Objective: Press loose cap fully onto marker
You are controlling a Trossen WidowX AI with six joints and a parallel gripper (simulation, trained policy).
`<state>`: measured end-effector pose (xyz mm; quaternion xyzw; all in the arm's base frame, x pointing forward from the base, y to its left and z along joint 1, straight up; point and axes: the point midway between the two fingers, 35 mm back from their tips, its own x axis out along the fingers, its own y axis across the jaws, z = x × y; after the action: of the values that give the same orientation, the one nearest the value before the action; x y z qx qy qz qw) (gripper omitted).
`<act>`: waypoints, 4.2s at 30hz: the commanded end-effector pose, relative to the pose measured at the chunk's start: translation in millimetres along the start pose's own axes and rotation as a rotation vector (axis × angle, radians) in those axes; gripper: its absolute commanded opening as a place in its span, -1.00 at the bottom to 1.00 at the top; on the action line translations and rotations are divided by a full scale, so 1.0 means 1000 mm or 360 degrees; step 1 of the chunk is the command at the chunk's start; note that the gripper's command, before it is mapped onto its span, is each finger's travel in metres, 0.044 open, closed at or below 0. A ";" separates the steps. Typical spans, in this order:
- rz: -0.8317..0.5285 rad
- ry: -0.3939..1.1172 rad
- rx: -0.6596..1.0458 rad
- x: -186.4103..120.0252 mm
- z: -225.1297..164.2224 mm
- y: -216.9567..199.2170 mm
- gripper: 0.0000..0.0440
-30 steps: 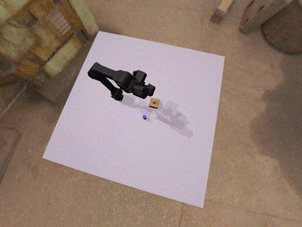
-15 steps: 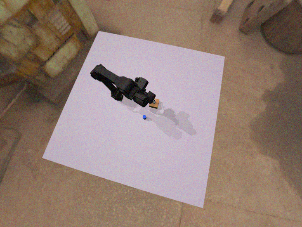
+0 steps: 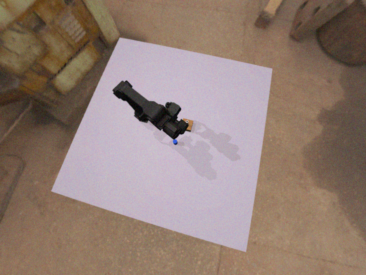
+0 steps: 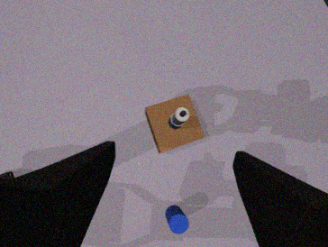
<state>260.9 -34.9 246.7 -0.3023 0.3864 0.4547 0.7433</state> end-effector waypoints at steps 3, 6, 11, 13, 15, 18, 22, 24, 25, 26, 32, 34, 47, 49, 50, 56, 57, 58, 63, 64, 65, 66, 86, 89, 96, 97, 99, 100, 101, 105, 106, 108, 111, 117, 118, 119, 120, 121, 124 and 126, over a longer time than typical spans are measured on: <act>0.0022 0.0074 0.0021 0.000 -0.017 -0.008 0.48; 0.0035 0.0109 0.0034 0.001 -0.026 -0.011 0.48; 0.0060 0.0166 0.0054 0.002 -0.040 -0.016 0.48; 0.0071 0.0189 0.0062 0.003 -0.046 -0.018 0.48; 0.0083 0.0212 0.0069 0.004 -0.051 -0.020 0.48; 0.0101 0.0247 0.0078 0.005 -0.060 -0.023 0.48; 0.0126 0.0293 0.0089 0.007 -0.071 -0.026 0.47; 0.0139 0.0315 0.0093 0.008 -0.076 -0.028 0.47; 0.0146 0.0326 0.0095 0.009 -0.078 -0.029 0.47; 0.0152 0.0338 0.0096 0.010 -0.081 -0.030 0.47; 0.0192 0.0404 0.0099 0.015 -0.095 -0.036 0.46; 0.0206 0.0425 0.0097 0.017 -0.100 -0.038 0.46; 0.0302 0.0562 0.0055 0.036 -0.124 -0.049 0.43; 0.0320 0.0581 0.0045 0.039 -0.127 -0.050 0.42; 0.0330 0.0591 0.0040 0.041 -0.128 -0.050 0.42; 0.0393 0.0643 0.0006 0.052 -0.136 -0.050 0.40; 0.0404 0.0651 0.0000 0.054 -0.137 -0.050 0.39; 0.0415 0.0658 -0.0007 0.056 -0.138 -0.050 0.39; 0.0471 0.0690 -0.0043 0.067 -0.142 -0.047 0.36; 0.0481 0.0695 -0.0051 0.069 -0.143 -0.046 0.36; 0.0492 0.0699 -0.0060 0.071 -0.144 -0.046 0.35; 0.0502 0.0704 -0.0069 0.073 -0.144 -0.045 0.35; 0.0662 0.0728 -0.0288 0.121 -0.164 -0.027 0.17; 0.0676 0.0735 -0.0326 0.125 -0.166 -0.025 0.13; 0.0646 0.0770 -0.0412 0.123 -0.164 -0.027 -0.42; 0.0633 0.0775 -0.0426 0.121 -0.163 -0.028 -0.53; 0.0611 0.0781 -0.0453 0.117 -0.160 -0.031 -0.76; 0.0598 0.0792 -0.0468 0.115 -0.158 -0.033 -0.76; 0.0584 0.0802 -0.0481 0.112 -0.157 -0.035 -0.77; 0.0531 0.0830 -0.0536 0.104 -0.150 -0.042 -0.78; 0.0518 0.0835 -0.0550 0.102 -0.148 -0.044 -0.78; 0.0494 0.0842 -0.0576 0.098 -0.144 -0.047 -0.79; 0.0462 0.0849 -0.0614 0.091 -0.136 -0.052 -0.80; 0.0416 0.0848 -0.0677 0.082 -0.117 -0.058 -0.79; 0.0410 0.0846 -0.0686 0.081 -0.113 -0.058 -0.79; 0.0405 0.0844 -0.0694 0.080 -0.109 -0.059 -0.79; 0.0401 0.0841 -0.0703 0.080 -0.104 -0.059 -0.80; 0.0397 0.0838 -0.0711 0.080 -0.100 -0.059 -0.80; 0.0388 0.0831 -0.0734 0.080 -0.086 -0.060 -0.82; 0.0385 0.0826 -0.0748 0.080 -0.077 -0.059 -0.83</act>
<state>309.9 -96.4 135.5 -0.5173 0.4867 0.5242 0.4698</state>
